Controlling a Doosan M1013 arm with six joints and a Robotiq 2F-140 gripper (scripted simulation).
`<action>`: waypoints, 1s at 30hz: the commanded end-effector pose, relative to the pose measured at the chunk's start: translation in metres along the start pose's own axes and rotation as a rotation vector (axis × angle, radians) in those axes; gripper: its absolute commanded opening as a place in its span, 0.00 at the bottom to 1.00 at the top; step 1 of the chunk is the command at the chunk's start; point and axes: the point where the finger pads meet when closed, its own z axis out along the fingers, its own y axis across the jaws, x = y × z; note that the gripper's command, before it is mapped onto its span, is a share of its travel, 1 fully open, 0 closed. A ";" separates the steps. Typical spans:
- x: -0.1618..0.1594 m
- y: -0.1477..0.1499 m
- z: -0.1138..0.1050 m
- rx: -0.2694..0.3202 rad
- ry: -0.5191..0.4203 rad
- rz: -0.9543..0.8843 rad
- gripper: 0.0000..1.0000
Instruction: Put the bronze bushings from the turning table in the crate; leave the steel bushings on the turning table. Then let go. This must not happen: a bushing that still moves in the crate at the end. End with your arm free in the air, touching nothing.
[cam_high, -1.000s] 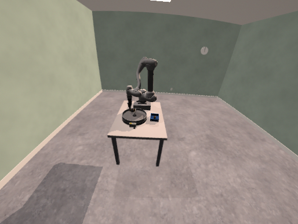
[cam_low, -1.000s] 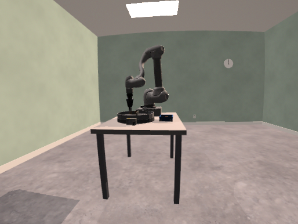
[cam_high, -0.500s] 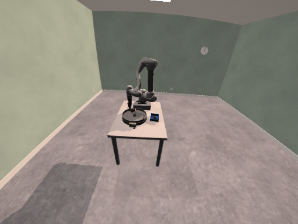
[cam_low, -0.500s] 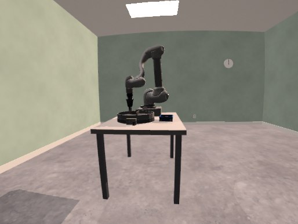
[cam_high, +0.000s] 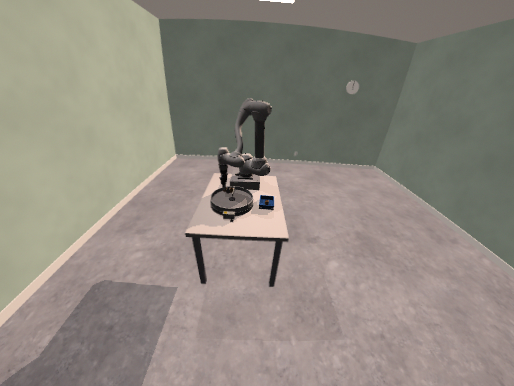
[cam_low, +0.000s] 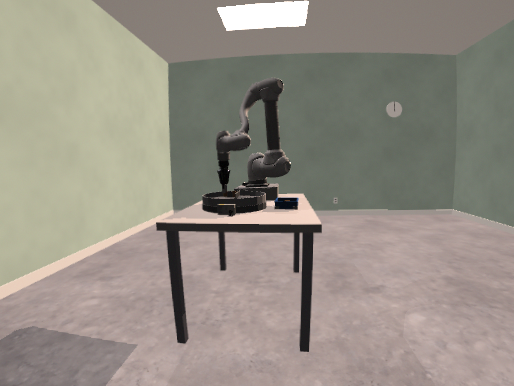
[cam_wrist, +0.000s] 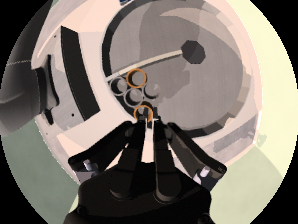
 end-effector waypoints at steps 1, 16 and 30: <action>0.000 0.000 0.000 0.001 0.000 0.000 0.00; 0.000 0.000 -0.008 0.001 0.000 0.000 0.00; 0.000 0.000 -0.059 0.001 0.000 0.000 0.00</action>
